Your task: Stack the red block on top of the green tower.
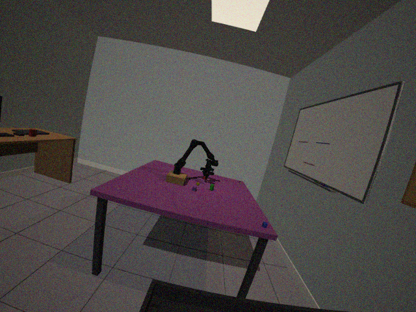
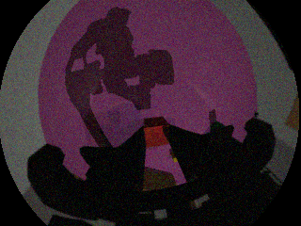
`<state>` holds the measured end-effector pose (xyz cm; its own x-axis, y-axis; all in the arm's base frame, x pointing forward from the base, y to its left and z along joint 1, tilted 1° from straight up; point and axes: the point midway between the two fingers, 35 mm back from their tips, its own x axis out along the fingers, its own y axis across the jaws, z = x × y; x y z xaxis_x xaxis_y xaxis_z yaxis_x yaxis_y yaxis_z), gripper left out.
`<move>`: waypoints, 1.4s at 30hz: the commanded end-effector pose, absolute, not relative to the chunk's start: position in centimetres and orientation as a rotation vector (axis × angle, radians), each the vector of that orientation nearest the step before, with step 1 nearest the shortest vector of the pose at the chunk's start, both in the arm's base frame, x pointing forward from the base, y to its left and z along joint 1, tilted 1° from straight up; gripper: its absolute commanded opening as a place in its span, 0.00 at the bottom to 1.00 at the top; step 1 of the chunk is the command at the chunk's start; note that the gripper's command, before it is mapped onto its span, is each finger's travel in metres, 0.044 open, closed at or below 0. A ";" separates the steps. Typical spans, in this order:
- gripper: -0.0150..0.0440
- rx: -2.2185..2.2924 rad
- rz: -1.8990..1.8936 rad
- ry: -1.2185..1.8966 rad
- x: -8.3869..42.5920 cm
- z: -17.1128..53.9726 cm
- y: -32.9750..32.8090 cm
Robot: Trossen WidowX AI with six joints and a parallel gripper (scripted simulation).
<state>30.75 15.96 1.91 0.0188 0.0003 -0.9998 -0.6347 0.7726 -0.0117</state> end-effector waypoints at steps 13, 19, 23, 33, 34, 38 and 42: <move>0.25 -0.538 0.526 1.471 30.8 9.5 16.0; 0.25 -0.538 0.526 1.471 30.8 9.6 16.0; 0.25 -0.538 0.526 1.471 30.7 9.6 16.0; 0.25 -0.552 0.514 1.460 33.5 9.5 11.9; 0.25 -0.552 0.514 1.461 33.8 9.5 11.4; 0.25 -0.552 0.513 1.463 34.9 9.6 9.2; 0.25 -0.553 0.512 1.464 35.9 9.7 6.9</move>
